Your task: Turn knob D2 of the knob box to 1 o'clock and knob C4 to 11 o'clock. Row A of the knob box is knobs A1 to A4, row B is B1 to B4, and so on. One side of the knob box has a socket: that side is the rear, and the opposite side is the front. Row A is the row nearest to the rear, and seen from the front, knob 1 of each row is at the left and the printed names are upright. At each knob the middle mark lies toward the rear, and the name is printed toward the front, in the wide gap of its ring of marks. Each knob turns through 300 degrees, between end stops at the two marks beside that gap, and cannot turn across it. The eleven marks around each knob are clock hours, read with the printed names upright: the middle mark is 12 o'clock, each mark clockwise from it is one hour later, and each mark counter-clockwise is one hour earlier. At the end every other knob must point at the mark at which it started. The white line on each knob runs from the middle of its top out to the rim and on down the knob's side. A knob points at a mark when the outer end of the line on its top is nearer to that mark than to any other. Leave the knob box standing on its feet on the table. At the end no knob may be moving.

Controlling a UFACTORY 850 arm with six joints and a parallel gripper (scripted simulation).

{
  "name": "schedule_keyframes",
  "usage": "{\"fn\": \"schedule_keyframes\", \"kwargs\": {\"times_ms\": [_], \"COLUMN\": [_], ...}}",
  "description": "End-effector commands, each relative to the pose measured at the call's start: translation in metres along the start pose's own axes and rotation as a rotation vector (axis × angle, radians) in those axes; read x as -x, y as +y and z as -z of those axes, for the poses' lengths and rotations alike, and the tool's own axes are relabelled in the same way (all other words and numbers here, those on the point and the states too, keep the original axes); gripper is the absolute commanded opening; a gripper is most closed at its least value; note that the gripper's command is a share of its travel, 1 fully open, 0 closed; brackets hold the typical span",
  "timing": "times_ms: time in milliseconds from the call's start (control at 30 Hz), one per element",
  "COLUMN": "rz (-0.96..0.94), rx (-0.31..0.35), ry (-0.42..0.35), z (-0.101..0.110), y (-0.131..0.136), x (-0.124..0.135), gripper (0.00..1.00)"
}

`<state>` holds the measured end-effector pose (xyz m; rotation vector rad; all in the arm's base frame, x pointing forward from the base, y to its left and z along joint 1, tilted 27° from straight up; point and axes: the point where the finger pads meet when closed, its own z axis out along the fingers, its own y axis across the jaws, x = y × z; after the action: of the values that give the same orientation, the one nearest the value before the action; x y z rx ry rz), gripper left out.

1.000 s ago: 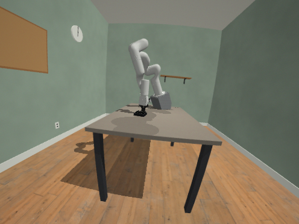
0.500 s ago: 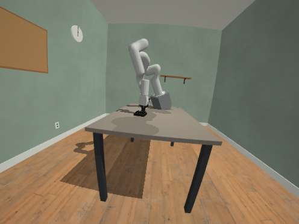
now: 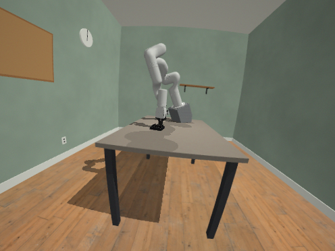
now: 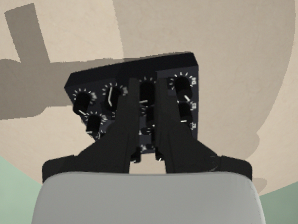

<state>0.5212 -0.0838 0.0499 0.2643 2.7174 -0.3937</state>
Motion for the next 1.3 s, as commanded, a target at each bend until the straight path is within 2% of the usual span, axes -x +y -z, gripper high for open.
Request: {"fn": "schedule_keyframes", "kwargs": {"times_ms": [0,533,1233,1267], "rz": [0.031,0.377,0.427,0.427], "rx": [0.000,0.000,0.000,0.000], "ry": [-0.001,-0.001,-0.001,-0.001], "z": [0.0003,0.0003,0.0003,0.0003], "y": [0.0001,0.0001,0.0001,0.0001], "x": [0.0005,0.0005,0.0005,0.0005], "gripper": [0.08,0.08,0.08,0.19]}}
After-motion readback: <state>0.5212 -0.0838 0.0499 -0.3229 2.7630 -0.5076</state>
